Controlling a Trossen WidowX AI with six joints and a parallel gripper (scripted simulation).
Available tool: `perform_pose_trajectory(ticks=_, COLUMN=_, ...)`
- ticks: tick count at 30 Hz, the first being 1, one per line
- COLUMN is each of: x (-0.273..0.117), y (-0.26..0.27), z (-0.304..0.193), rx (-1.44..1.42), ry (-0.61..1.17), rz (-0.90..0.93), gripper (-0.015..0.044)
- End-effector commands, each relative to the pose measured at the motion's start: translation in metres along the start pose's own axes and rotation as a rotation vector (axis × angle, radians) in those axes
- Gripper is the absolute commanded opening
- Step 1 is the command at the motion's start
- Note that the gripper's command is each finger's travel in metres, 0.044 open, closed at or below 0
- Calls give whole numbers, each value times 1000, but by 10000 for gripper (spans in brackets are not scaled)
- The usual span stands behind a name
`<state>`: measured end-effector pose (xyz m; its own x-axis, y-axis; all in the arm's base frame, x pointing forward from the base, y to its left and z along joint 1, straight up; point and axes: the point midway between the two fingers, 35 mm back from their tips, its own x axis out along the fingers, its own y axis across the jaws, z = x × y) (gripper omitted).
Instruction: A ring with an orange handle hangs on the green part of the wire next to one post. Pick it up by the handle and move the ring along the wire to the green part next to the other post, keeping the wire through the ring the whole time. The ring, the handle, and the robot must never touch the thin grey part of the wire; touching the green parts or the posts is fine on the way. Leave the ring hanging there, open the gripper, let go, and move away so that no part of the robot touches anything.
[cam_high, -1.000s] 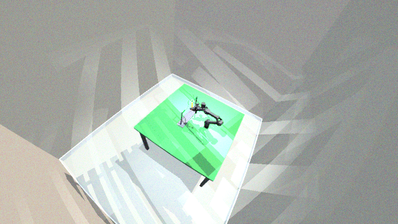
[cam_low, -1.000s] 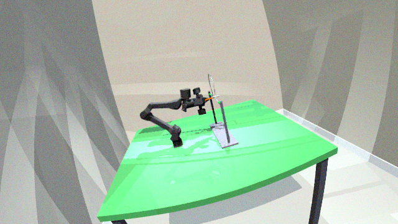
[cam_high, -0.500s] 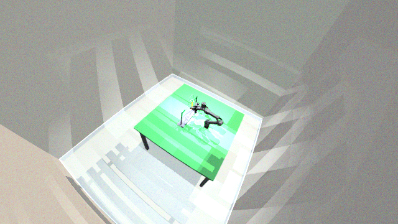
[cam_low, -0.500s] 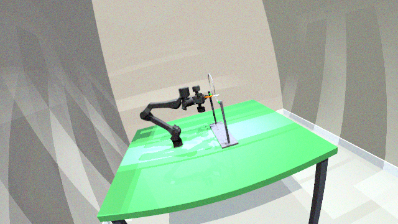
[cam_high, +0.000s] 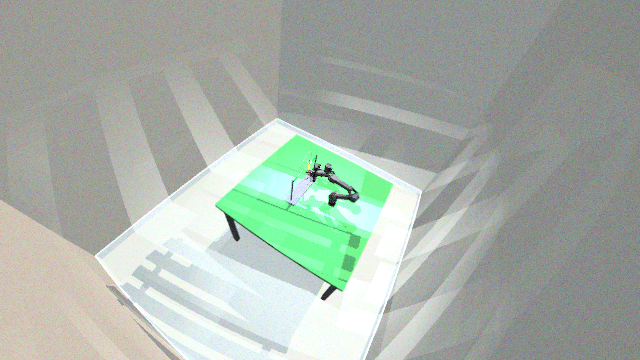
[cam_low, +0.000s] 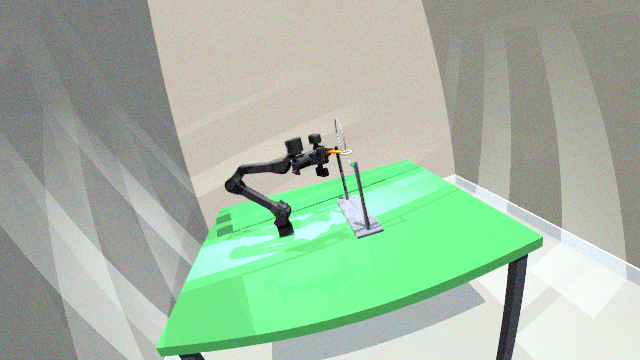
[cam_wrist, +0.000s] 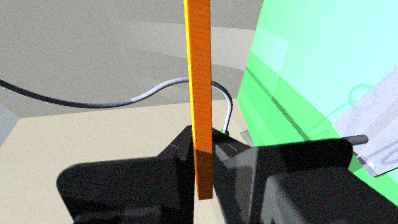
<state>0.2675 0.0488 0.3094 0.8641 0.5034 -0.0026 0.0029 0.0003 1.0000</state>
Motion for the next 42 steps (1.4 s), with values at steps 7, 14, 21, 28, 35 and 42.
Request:
perform_pose_trajectory(ticks=7, x=-1, y=20, z=0, rx=83, ry=6, rz=58, gripper=-150)
perform_pose_trajectory(ticks=14, x=-2, y=29, z=1, rx=137, ry=7, rz=85, gripper=-150)
perform_pose_trajectory(ticks=21, x=-3, y=38, z=2, rx=190, ry=8, rz=112, gripper=-150)
perform_pose_trajectory(ticks=28, x=-4, y=46, z=4, rx=235, ry=10, rz=135, gripper=-150)
perform_pose_trajectory(ticks=35, x=-5, y=54, z=6, rx=279, ry=11, rz=157, gripper=-150)
perform_pose_trajectory(ticks=42, x=-7, y=61, z=9, rx=314, ry=12, rz=174, gripper=-150)
